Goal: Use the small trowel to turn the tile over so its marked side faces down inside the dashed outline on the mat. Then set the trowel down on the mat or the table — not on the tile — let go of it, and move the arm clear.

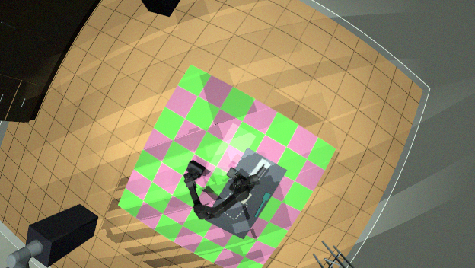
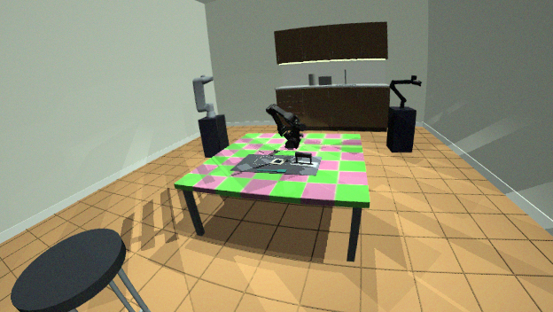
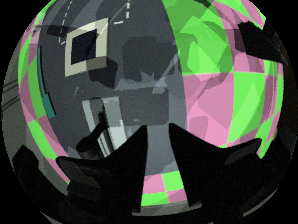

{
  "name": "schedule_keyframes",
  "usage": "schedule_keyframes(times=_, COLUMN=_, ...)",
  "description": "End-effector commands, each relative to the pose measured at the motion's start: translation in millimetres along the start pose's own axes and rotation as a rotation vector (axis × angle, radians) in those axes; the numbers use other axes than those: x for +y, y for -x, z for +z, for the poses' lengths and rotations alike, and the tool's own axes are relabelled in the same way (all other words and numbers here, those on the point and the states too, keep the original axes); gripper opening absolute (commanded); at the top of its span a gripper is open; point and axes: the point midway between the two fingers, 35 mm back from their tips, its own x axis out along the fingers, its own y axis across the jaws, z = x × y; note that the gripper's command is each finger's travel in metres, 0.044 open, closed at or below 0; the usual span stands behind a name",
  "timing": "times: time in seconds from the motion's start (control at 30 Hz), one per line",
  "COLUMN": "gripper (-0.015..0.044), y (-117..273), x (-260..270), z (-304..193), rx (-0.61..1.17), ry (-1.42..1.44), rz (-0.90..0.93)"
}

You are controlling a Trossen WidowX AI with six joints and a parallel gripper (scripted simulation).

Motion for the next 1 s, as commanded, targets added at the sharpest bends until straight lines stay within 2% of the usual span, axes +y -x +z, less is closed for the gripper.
schedule_keyframes(times=0.0, gripper=0.01, y=0.0, x=0.0, z=0.0, rx=0.0, ry=0.0, rz=0.0)
schedule_keyframes(times=0.2, gripper=0.01, y=0.0, x=0.0, z=0.0, rx=0.0, ry=0.0, rz=0.0)
schedule_keyframes(times=0.33, gripper=0.0, y=0.0, x=0.0, z=0.0, rx=0.0, ry=0.0, rz=0.0)
schedule_keyframes(times=0.77, gripper=0.0, y=0.0, x=0.0, z=0.0, rx=0.0, ry=0.0, rz=0.0)
schedule_keyframes(times=0.97, gripper=0.0153, y=0.5, x=1.1, z=-0.9, rx=0.0, ry=-0.001, rz=0.0)
